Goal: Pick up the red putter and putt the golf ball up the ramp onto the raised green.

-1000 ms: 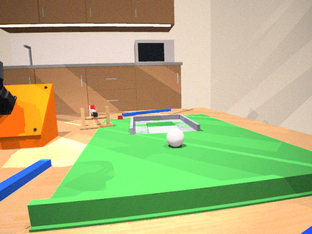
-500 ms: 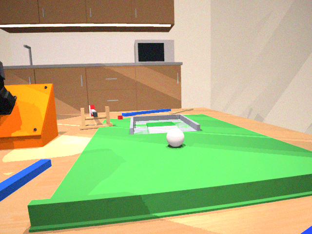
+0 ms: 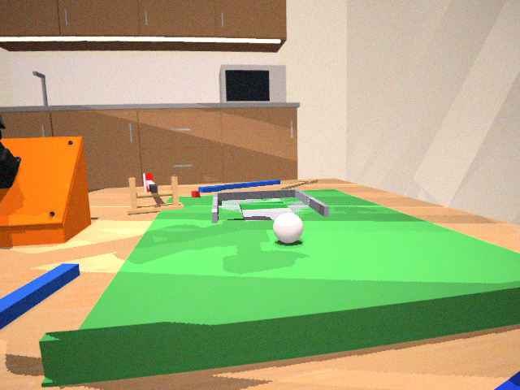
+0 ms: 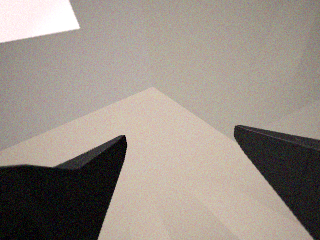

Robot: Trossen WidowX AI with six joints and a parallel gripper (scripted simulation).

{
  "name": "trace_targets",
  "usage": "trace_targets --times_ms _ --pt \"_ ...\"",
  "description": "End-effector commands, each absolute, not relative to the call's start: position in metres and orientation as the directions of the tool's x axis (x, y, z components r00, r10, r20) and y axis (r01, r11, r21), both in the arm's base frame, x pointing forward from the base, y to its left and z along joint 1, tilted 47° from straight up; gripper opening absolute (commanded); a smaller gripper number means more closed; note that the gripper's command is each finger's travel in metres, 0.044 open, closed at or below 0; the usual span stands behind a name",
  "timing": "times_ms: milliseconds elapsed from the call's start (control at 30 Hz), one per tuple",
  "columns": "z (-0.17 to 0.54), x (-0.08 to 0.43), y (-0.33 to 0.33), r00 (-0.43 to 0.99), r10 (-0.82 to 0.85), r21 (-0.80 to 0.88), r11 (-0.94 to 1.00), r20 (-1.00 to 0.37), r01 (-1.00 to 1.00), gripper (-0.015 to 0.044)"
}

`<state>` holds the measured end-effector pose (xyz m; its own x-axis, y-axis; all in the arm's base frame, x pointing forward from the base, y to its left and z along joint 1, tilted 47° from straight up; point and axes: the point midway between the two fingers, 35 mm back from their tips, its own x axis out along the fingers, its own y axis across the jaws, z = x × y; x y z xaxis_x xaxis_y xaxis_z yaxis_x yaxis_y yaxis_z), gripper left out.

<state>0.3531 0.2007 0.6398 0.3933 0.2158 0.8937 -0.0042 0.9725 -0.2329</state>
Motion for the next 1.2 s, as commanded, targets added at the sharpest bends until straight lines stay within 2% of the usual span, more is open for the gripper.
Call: trace_targets --times_ms 0,300,567,867,1167 --pt "0.599 0.392 0.229 0.524 0.280 -0.301 0.952 0.805 -0.047 0.0440" --pt "0.473 0.463 0.295 0.771 0.422 -0.471 0.863 0.478 -0.181 0.0440" --pt "0.342 0.489 0.335 0.868 0.485 -0.585 0.736 0.105 -0.340 0.0440" --pt "0.186 0.483 0.358 0.829 0.455 -0.637 0.543 -0.325 -0.547 0.0440" --pt "0.038 0.434 0.349 0.651 0.301 -0.573 0.311 -0.697 -0.758 0.0440"
